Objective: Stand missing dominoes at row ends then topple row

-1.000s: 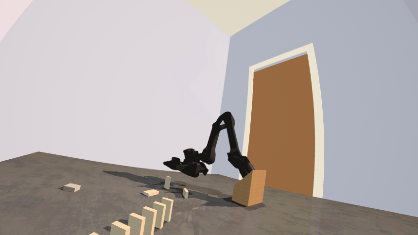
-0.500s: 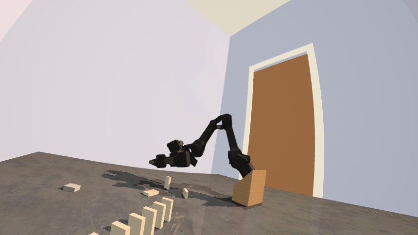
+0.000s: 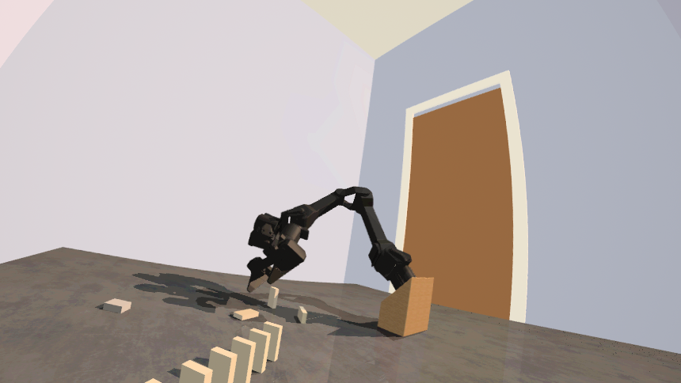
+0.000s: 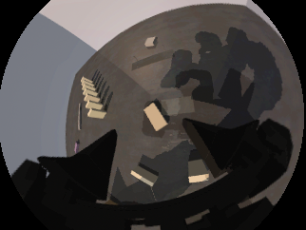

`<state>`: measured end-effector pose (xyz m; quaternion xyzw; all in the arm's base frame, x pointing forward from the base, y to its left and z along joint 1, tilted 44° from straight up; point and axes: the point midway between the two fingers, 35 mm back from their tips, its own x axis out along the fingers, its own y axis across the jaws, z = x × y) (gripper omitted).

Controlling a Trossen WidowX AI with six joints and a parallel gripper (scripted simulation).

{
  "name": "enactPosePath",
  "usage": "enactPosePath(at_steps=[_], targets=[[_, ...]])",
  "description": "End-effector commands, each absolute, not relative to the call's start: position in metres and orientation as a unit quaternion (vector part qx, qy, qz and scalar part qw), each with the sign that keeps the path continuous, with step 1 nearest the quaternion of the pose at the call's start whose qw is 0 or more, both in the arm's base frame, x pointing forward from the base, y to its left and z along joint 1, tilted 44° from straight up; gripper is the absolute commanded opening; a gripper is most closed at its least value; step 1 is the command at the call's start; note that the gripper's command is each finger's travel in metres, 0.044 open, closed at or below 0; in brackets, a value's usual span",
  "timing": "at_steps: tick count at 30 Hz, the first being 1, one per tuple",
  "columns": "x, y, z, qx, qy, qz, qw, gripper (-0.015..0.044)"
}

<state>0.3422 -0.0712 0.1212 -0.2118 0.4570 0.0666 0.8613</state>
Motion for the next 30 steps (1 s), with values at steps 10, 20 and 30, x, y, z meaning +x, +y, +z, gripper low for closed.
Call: enactPosePath(at_steps=[10, 20, 30], targets=[[0.29, -0.078, 0.188, -0.382, 0.635, -0.144, 0.656, 0.044], [0.293, -0.085, 0.18, -0.381, 0.635, -0.144, 0.657, 0.044], [0.3, -0.121, 0.142, -0.383, 0.634, -0.146, 0.656, 0.044]])
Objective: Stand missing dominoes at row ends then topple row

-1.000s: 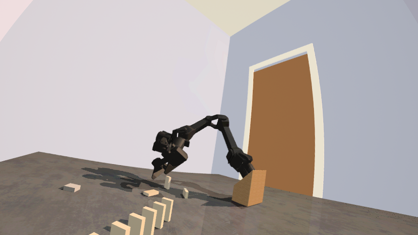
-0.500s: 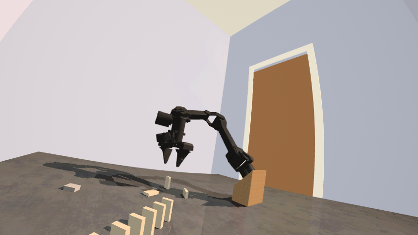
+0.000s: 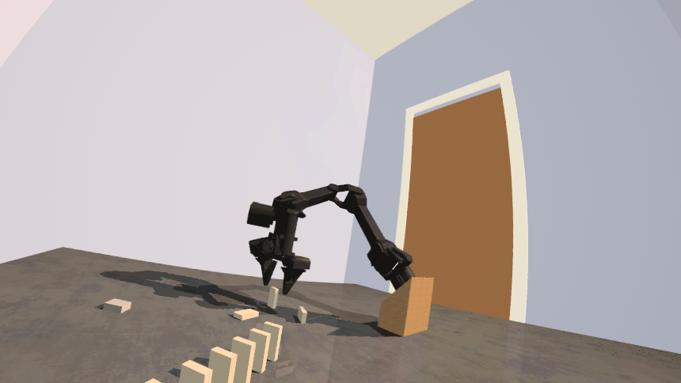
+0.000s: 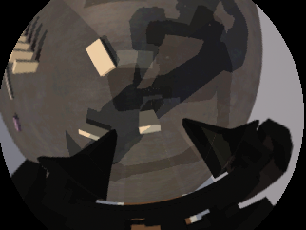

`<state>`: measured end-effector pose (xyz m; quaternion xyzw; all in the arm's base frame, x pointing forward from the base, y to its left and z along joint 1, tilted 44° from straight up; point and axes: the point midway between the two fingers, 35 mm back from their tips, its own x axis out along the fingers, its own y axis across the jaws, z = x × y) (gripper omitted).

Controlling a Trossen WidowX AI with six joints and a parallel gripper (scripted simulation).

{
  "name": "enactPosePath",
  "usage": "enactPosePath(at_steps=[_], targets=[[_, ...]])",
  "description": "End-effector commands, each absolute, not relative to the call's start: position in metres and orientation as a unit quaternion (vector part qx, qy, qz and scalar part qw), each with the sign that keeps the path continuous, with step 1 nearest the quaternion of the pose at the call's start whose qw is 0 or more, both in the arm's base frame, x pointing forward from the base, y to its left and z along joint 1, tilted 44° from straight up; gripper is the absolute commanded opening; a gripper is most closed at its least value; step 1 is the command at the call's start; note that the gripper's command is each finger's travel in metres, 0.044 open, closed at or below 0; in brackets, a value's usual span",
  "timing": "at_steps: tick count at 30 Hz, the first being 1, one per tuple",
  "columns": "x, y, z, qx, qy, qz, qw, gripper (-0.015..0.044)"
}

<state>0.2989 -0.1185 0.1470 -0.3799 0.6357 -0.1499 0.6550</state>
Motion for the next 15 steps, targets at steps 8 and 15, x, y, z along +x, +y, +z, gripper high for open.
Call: enactPosePath(at_steps=[8, 15], targets=[[0.301, -0.129, 0.134, -0.383, 0.634, -0.146, 0.656, 0.044], [0.301, -0.132, 0.131, -0.383, 0.634, -0.146, 0.656, 0.0361]])
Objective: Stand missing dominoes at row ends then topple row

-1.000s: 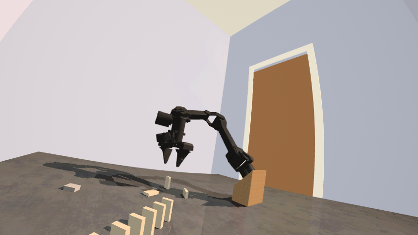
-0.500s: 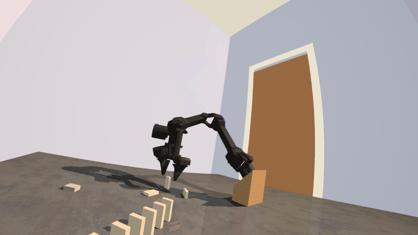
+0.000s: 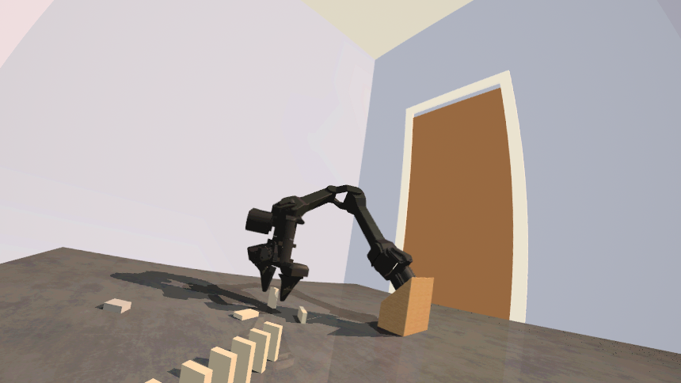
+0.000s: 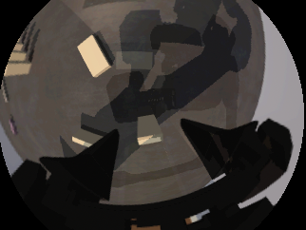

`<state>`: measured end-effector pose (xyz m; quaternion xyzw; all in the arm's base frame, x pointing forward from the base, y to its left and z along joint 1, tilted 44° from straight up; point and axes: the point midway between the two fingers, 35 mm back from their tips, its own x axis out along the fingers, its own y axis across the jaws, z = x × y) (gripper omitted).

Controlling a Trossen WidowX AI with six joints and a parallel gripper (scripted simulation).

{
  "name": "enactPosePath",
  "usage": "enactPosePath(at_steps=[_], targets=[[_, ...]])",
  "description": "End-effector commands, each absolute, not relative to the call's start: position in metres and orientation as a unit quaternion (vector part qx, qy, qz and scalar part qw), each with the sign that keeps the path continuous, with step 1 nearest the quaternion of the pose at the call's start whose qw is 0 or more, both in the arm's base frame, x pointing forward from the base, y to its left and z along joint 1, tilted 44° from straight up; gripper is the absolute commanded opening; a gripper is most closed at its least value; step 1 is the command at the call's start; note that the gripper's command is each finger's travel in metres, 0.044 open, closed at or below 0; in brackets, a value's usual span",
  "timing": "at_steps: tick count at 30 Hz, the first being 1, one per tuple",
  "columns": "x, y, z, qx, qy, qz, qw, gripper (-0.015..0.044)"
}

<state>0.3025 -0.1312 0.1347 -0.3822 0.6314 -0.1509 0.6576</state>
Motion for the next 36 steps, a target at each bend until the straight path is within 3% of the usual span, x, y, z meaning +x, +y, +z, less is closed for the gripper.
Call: enactPosePath(at_steps=[1, 10, 20, 29, 36], targets=[[0.301, -0.132, 0.131, -0.383, 0.634, -0.146, 0.656, 0.0335], [0.301, -0.132, 0.131, -0.383, 0.634, -0.146, 0.656, 0.0107], [0.302, -0.13, 0.133, -0.383, 0.634, -0.146, 0.656, 0.0107], [0.285, -0.047, 0.221, -0.379, 0.635, -0.146, 0.657, 0.0107], [0.282, -0.042, 0.228, -0.38, 0.635, -0.147, 0.657, 0.0107]])
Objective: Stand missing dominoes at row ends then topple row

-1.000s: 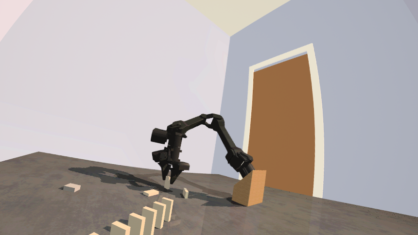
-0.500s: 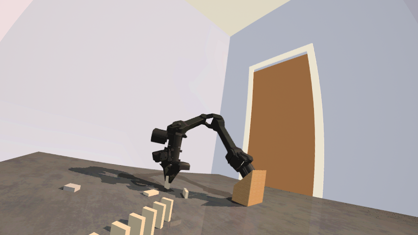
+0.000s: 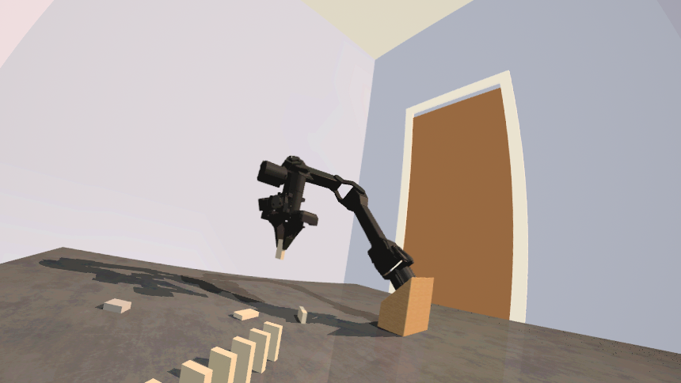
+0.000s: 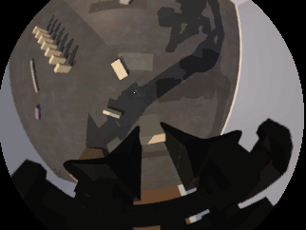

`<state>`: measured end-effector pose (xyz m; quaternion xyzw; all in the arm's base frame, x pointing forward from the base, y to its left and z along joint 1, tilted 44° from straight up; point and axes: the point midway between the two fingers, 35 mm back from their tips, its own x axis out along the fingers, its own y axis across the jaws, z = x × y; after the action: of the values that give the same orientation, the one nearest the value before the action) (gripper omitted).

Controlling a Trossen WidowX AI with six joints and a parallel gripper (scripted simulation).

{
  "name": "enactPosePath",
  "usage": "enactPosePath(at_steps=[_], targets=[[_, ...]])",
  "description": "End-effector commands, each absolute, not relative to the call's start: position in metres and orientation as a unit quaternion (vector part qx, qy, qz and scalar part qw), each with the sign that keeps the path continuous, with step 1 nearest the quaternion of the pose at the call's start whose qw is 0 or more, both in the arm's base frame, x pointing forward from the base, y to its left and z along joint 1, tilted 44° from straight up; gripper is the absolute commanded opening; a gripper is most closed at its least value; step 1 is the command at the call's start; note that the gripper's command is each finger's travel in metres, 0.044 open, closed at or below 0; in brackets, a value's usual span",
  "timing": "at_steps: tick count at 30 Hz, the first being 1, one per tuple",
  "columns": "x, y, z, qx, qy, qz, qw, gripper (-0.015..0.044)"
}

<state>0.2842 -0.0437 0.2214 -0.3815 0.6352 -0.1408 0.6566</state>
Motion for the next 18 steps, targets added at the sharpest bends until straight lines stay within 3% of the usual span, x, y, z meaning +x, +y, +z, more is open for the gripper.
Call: enactPosePath(at_steps=[1, 18], targets=[[0.282, -0.041, 0.227, -0.381, 0.635, -0.146, 0.656, 0.0107], [0.335, 0.125, 0.087, -0.517, 0.651, 0.016, 0.555, 0.0107]])
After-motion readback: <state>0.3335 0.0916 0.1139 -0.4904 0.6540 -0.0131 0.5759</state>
